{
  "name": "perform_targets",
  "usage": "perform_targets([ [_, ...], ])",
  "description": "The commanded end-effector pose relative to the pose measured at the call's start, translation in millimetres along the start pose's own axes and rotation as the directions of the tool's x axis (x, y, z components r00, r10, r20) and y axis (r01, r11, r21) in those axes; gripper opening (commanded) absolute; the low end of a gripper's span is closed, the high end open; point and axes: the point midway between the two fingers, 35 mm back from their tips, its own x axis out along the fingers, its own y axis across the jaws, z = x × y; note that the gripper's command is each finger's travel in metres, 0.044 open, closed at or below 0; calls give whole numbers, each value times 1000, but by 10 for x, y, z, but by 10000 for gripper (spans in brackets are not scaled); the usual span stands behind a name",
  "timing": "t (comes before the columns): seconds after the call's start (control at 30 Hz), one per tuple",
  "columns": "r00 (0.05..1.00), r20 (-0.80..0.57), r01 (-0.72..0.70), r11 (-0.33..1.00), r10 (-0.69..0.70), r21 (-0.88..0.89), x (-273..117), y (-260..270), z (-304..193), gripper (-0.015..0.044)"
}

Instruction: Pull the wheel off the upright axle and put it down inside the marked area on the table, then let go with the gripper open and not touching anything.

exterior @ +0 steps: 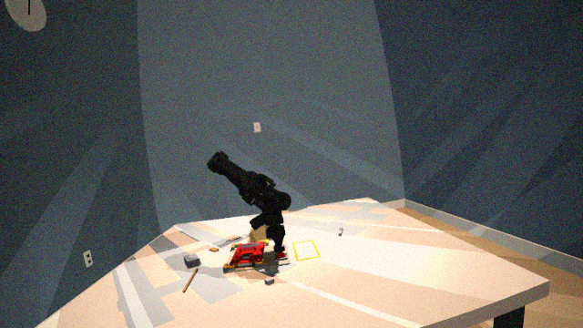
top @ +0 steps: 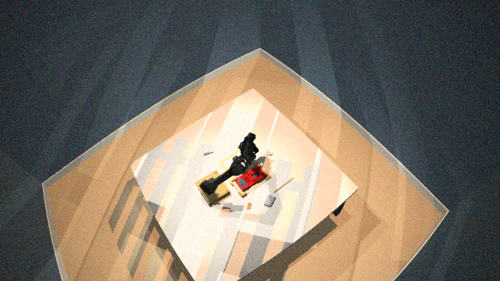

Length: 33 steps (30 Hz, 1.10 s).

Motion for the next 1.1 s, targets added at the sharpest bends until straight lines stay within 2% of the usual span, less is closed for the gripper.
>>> perform_targets([
  [0.0, 1000, 0, -1, 1000, 1, -2, -38, -6, -8, 0],
  [1.07, 1000, 0, -7, 1000, 7, -3, -144, -5, -10, 0],
])
